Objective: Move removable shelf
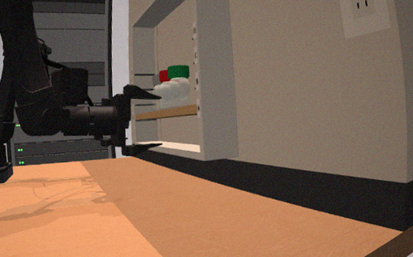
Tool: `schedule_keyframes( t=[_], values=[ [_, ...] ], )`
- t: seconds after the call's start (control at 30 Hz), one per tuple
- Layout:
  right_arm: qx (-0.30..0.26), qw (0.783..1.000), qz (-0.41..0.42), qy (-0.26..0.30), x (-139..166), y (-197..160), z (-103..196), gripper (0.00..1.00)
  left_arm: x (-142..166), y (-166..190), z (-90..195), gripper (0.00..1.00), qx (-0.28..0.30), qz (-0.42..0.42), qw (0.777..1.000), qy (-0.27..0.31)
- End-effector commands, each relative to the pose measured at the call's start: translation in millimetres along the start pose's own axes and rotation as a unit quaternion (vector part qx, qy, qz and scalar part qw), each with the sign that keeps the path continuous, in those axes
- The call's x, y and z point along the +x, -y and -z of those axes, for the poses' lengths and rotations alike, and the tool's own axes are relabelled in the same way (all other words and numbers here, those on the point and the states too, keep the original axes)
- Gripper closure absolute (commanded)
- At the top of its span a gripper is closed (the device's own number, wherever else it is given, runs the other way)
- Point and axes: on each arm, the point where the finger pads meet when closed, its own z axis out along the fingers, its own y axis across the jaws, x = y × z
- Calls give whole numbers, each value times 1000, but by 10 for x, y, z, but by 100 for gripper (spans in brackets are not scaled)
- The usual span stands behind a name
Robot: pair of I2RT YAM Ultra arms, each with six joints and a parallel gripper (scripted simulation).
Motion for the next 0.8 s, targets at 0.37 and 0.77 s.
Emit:
schedule_keyframes(
  t=[0.37,0.77],
  values=[
    [25,1000,-15,-3,1,210,92,0,1,-170,85,0,-24,10,1000,-3],
    [25,1000,-15,-3,1,208,128,0,1,-168,121,0,-24,10,1000,-3]
  ],
)
